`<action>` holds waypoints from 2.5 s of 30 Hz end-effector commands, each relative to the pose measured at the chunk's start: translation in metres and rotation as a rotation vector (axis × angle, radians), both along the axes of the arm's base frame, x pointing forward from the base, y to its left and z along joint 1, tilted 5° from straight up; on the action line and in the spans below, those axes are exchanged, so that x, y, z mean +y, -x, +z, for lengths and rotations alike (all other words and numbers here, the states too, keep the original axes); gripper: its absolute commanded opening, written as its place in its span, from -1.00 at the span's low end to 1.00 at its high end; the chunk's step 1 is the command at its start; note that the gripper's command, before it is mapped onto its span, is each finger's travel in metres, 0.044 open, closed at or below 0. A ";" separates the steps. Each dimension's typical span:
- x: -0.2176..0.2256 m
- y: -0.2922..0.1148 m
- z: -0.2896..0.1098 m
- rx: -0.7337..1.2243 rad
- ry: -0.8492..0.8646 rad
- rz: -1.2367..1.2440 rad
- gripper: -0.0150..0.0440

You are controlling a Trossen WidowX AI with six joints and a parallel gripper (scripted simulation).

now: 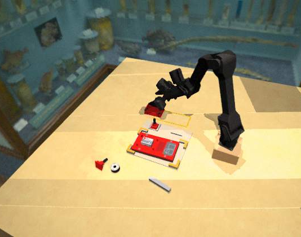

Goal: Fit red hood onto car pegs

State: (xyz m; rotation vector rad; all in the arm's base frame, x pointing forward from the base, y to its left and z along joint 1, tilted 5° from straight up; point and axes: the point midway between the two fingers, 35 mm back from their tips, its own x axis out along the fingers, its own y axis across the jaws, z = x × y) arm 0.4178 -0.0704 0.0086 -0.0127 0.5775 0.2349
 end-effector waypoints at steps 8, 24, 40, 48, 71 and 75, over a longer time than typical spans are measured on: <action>0.001 0.003 -0.014 0.007 0.003 -0.001 1.00; 0.003 0.005 -0.028 0.000 0.006 -0.001 1.00; 0.006 0.008 -0.041 -0.006 0.008 -0.001 1.00; 0.007 0.010 -0.048 -0.009 0.009 -0.001 1.00; 0.007 0.011 -0.055 -0.010 0.009 -0.001 1.00; 0.007 0.011 -0.057 -0.010 0.009 -0.001 1.00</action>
